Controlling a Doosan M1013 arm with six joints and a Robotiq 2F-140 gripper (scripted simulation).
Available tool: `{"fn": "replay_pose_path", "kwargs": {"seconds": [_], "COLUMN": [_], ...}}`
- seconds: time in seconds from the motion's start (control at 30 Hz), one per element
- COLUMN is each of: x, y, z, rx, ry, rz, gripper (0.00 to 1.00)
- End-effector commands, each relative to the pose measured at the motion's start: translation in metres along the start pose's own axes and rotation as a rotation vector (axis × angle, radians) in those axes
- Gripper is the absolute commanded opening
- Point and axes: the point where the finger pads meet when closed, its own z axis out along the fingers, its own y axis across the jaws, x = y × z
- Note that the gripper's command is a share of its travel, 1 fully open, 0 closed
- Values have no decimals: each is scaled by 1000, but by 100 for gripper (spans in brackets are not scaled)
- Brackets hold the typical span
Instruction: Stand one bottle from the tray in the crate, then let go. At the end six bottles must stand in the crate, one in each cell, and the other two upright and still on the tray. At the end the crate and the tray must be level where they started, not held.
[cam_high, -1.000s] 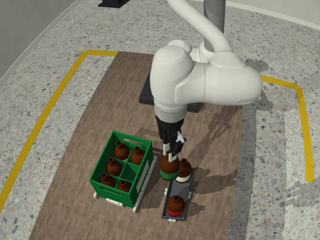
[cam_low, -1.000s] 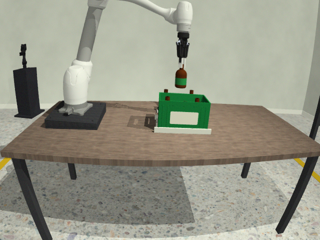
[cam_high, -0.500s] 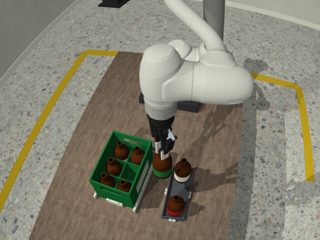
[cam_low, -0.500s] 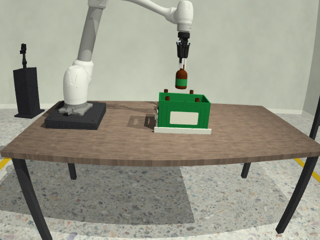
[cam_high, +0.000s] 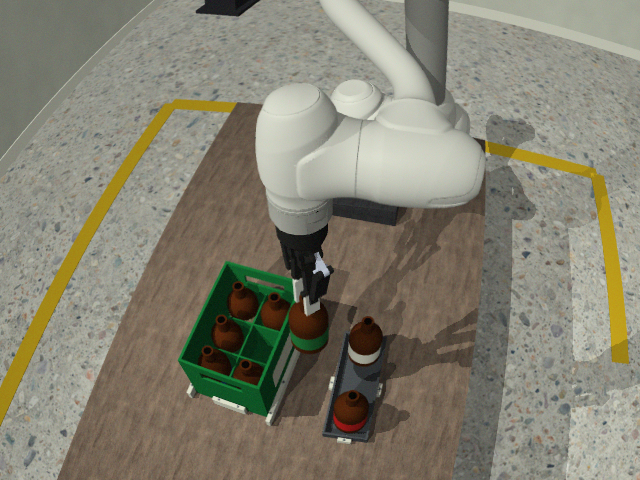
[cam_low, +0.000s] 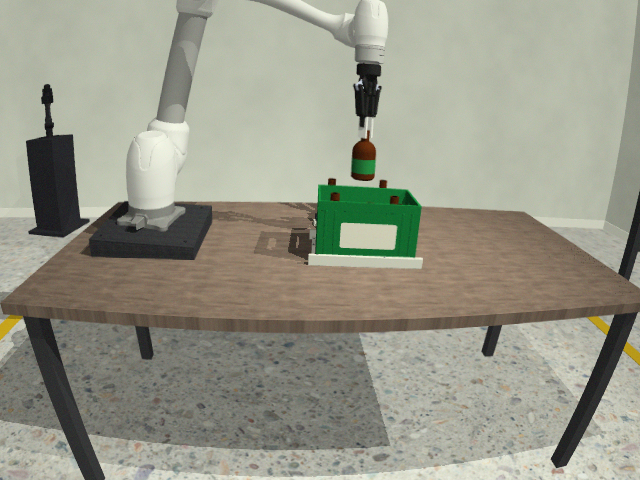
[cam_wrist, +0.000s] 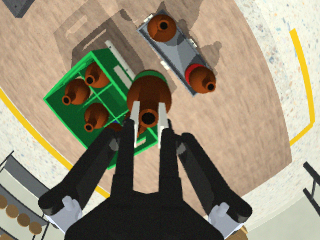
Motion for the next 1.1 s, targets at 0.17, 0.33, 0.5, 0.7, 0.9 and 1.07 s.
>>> {"fn": "replay_pose_path", "kwargs": {"seconds": [0.17, 0.33, 0.5, 0.7, 0.9, 1.07], "x": [-10, -16, -23, -31, -36, -42], "y": [-13, -21, -30, -40, -47, -54], "z": [0, 0, 0, 0, 0, 0], "rx": [0, 0, 0, 0, 0, 0], "ry": [0, 0, 0, 0, 0, 0], "rz": [0, 0, 0, 0, 0, 0], "gripper": [0, 0, 0, 0, 0, 0]}}
